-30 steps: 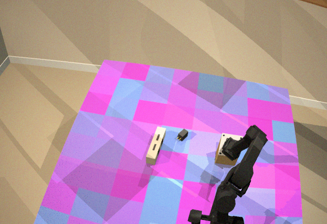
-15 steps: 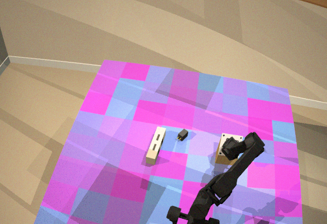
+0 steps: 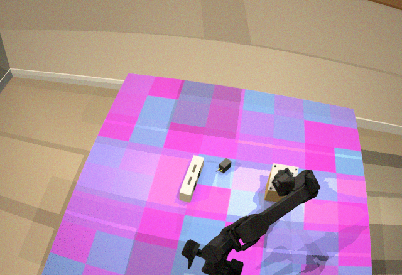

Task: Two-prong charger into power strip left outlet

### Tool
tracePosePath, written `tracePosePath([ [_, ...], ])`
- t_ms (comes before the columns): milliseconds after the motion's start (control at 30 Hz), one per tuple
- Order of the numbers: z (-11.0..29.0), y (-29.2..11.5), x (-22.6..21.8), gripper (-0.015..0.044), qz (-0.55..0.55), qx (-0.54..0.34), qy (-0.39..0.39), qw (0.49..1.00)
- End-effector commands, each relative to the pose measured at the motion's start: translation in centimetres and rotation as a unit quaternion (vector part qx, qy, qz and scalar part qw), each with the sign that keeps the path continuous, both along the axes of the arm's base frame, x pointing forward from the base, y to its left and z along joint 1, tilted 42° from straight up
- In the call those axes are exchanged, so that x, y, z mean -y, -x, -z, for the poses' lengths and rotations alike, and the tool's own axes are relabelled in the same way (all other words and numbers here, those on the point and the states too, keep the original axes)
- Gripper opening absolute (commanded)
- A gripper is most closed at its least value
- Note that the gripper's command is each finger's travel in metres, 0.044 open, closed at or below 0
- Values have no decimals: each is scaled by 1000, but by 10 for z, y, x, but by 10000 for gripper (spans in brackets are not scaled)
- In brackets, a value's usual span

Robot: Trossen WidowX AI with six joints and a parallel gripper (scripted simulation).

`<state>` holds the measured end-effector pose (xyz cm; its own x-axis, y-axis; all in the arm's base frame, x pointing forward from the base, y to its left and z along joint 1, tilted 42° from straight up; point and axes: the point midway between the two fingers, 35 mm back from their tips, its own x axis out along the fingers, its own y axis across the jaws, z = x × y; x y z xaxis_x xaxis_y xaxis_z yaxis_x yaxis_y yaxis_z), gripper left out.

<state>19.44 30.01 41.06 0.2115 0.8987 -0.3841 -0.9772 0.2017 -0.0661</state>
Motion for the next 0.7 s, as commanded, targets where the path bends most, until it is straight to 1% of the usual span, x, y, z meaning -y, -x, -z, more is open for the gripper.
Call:
tracePosePath([
  [0,20,-18,1,440,10,-3,24,1000],
  [300,66,-65,17,440,47,-9,76,996],
  [667,126,-115,48,440,75,-20,141,987],
])
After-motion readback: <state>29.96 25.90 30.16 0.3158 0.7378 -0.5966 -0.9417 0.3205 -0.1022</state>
